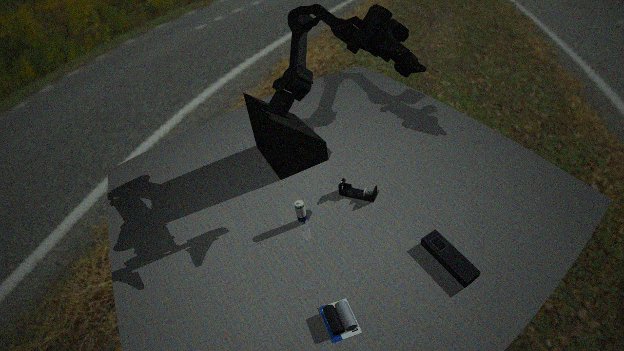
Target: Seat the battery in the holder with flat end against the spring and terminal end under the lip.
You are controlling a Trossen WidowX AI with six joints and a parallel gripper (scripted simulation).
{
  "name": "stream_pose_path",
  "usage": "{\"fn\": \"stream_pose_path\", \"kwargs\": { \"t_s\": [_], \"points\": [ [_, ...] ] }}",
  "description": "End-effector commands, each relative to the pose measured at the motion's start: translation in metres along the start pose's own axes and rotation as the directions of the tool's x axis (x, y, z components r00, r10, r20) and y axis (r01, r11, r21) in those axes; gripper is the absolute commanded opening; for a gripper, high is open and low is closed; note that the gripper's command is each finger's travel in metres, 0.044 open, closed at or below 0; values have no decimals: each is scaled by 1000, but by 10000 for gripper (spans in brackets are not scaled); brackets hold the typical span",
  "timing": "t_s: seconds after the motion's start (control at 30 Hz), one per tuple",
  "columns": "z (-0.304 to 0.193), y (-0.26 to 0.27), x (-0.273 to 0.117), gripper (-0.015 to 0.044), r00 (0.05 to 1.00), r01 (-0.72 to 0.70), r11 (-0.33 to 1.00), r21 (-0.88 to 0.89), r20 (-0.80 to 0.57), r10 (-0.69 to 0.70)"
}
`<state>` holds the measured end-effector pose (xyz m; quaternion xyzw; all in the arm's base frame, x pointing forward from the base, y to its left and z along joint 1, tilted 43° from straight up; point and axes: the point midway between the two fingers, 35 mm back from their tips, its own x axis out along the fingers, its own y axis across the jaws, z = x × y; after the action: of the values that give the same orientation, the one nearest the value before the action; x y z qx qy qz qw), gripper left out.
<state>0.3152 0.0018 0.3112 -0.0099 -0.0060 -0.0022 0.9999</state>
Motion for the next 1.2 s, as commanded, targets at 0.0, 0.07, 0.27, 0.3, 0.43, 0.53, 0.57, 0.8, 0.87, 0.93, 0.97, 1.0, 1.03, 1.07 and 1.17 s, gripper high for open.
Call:
{"fn": "stream_pose_path", "kwargs": {
  "t_s": [0.0,0.07,0.27,0.3,0.43,0.53,0.57,0.8,0.87,0.93,0.97,1.0,1.03,1.07,1.17],
  "points": [
    [-1,0,1,374,1000,1,1000,-5,-6,-1],
    [-12,-4,7,321,999,3,999,-43,-53,-5],
    [-91,-30,38,164,930,-70,964,-255,-367,-29],
    [-102,-33,39,137,912,-97,958,-270,-409,-22],
    [-167,-48,42,32,767,-285,914,-288,-640,38],
    [-214,-58,33,0,619,-435,874,-219,-777,113],
    [-229,-60,28,0,566,-479,859,-182,-811,144],
    [-308,-68,-18,0,222,-677,714,178,-875,430],
    [-323,-68,-32,0,150,-697,658,287,-838,524],
    [-334,-66,-45,0,96,-703,597,386,-780,618],
    [-338,-66,-50,0,80,-704,571,423,-751,655],
    [-341,-65,-53,0,73,-703,556,444,-732,677],
    [-341,-65,-54,0,70,-703,550,451,-726,684],
    [-341,-65,-54,0,70,-703,550,451,-726,684],
    [-341,-65,-54,0,70,-703,550,451,-726,684]
  ]
}}
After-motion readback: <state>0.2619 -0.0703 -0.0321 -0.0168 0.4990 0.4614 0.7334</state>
